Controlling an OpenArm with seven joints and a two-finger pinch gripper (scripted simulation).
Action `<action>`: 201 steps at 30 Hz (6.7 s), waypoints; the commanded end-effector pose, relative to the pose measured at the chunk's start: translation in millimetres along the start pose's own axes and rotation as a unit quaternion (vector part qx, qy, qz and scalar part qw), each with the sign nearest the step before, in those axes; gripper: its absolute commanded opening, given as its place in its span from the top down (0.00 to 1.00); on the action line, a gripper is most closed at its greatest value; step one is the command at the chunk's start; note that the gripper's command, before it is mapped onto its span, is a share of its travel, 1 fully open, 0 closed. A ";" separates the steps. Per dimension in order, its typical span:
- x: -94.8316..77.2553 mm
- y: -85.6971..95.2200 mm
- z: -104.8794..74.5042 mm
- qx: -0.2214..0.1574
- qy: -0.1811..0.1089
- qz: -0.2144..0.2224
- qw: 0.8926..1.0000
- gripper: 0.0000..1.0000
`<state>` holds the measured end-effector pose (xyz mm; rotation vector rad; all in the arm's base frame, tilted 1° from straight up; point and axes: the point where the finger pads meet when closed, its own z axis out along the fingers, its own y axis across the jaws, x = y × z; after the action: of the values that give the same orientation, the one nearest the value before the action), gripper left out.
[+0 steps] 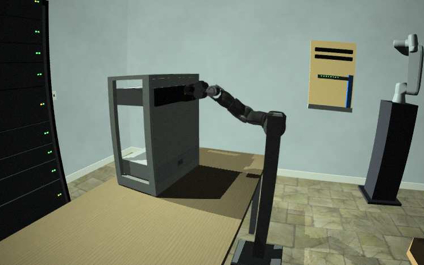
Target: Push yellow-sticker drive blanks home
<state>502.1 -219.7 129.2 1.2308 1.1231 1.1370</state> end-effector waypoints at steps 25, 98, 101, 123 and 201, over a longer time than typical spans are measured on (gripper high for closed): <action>0.0 -18.0 4.4 0.021 -0.001 0.001 1.000 1.00; -19.5 -21.6 -105.1 0.019 -0.001 0.001 1.000 1.00; -40.9 -25.2 -106.3 0.019 -0.001 0.001 1.000 1.00; -110.8 -36.8 -109.4 0.019 0.000 0.001 1.000 1.00; -109.3 -39.3 -34.2 0.020 -0.001 0.001 1.000 1.00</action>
<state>457.2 -326.3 87.9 1.2732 1.1520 1.1174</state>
